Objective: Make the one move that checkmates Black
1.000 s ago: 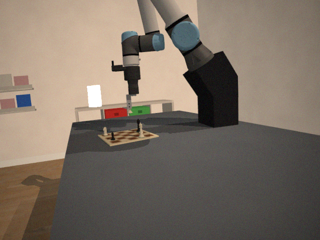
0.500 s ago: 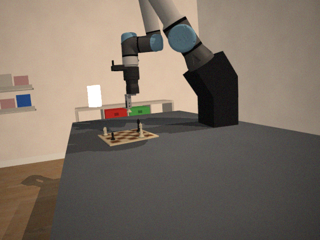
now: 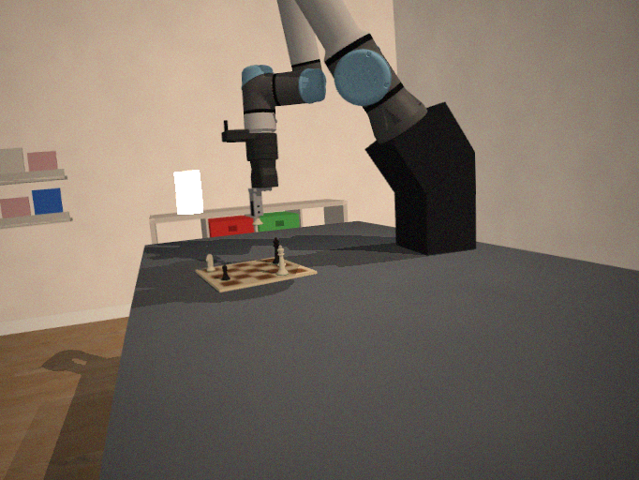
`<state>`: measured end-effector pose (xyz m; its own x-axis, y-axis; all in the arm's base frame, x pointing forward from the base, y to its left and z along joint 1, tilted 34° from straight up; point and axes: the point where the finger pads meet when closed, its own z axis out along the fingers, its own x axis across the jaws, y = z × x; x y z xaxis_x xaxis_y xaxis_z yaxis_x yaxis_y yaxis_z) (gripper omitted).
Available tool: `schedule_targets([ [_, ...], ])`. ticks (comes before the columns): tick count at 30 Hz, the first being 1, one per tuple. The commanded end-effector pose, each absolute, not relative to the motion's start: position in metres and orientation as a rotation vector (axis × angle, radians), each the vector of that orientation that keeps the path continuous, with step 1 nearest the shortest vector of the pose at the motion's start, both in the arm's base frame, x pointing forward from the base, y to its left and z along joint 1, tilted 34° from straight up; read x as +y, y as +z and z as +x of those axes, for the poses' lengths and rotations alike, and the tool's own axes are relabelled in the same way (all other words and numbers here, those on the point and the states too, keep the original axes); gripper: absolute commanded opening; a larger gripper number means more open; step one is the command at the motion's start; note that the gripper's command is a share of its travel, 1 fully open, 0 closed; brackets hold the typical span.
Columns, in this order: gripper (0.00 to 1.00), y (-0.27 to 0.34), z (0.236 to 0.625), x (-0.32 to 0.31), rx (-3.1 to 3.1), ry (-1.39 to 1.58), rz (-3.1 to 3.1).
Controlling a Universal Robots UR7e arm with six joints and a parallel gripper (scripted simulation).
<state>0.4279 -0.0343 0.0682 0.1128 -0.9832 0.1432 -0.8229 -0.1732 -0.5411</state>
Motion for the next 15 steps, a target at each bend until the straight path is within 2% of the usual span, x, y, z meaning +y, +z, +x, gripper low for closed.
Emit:
schedule_targets([
  [1,0.0,0.0677,0.4266,-0.0333,1.765,-0.684,-2.073],
  [15,0.0,0.0651,0.4291,-0.0332,1.764,-0.683,-2.074],
])
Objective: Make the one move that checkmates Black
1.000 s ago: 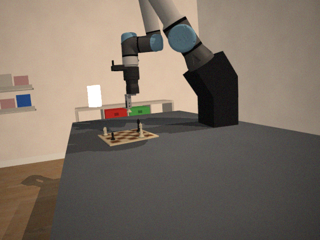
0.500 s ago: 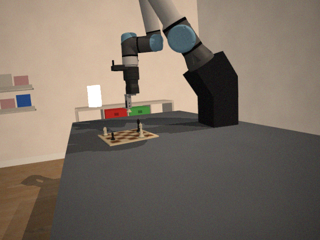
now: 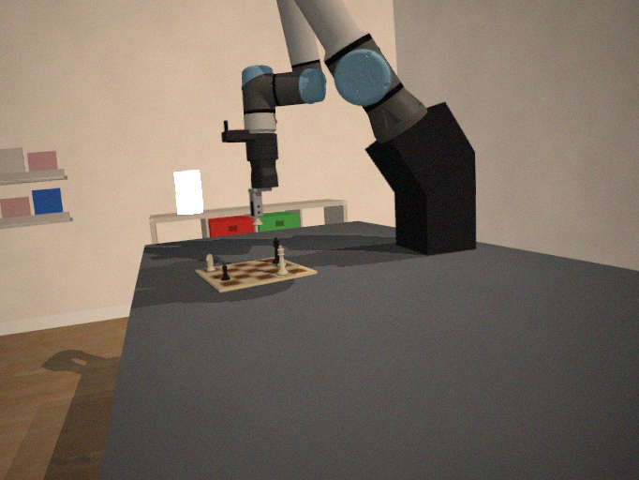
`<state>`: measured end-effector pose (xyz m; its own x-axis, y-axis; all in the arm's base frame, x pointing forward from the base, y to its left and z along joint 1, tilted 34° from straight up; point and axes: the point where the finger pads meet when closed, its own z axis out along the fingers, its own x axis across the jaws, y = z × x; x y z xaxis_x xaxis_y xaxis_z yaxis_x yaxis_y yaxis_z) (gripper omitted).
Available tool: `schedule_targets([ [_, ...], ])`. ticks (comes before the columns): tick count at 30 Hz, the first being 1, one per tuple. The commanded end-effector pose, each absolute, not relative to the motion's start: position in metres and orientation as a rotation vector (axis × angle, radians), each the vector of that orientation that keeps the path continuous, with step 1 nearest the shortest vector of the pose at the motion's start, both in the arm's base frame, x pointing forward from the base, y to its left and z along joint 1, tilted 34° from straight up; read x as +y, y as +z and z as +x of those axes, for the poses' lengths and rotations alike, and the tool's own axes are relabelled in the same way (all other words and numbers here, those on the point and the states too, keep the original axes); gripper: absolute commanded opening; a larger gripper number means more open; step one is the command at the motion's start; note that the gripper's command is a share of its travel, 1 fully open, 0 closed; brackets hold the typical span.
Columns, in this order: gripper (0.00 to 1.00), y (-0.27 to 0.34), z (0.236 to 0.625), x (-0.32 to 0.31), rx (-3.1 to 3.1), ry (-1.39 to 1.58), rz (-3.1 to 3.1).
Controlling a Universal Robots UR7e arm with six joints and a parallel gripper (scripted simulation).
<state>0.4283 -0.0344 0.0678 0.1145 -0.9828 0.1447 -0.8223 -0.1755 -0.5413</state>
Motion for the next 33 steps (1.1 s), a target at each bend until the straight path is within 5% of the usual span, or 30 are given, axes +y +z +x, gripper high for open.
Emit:
schedule_targets([
  [1,0.0,0.065,0.43,-0.033,1.764,-0.684,-2.074],
  [33,0.0,0.02,0.461,-0.038,1.763,-0.687,-2.073],
])
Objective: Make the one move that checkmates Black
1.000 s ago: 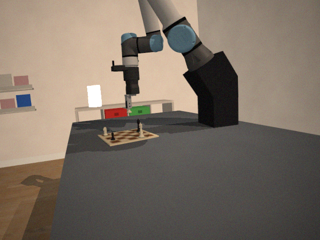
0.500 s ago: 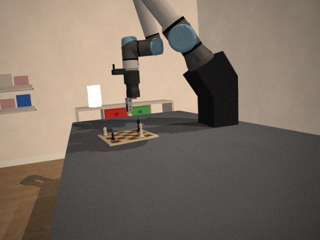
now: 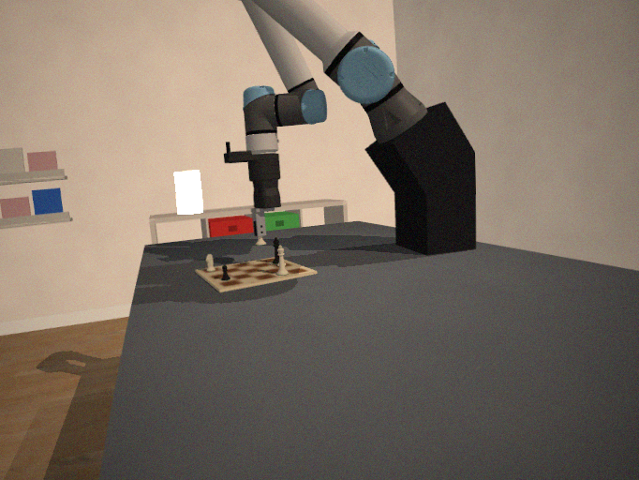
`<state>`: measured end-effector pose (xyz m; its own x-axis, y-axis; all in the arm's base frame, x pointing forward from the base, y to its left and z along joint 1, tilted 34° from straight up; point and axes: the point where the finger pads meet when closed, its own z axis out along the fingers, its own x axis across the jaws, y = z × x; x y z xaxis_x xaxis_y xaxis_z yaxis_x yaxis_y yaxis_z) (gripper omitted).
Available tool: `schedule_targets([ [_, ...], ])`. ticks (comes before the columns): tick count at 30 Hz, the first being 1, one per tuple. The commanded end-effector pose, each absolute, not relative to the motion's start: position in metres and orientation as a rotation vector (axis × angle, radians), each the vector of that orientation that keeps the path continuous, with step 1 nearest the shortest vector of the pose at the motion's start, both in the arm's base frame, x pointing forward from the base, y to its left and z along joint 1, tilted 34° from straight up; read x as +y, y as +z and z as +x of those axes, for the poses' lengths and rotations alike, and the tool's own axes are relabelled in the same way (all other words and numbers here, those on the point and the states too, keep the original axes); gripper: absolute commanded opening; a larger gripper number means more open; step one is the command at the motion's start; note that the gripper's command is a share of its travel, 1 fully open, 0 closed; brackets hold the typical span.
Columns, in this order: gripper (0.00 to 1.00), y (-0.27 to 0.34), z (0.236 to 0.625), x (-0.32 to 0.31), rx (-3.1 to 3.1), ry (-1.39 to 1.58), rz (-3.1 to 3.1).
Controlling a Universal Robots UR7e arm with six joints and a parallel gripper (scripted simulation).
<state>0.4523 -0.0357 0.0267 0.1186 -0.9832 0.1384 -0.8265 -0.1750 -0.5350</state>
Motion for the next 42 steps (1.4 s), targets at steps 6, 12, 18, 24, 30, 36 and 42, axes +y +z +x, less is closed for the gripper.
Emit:
schedule_targets([
  [6,0.0,0.008,0.469,-0.039,1.763,-0.687,-2.073],
  [12,0.0,-0.002,0.476,-0.039,1.763,-0.687,-2.073],
  [18,0.0,-0.007,0.479,-0.04,1.763,-0.687,-2.073],
  [24,0.0,-0.01,0.481,-0.04,1.763,-0.687,-2.073],
  [30,0.0,-0.011,0.481,-0.04,1.764,-0.687,-2.072],
  [36,0.0,-0.011,0.481,-0.04,1.765,-0.686,-2.072],
  [42,0.0,-0.011,0.481,-0.04,1.765,-0.686,-2.072],
])
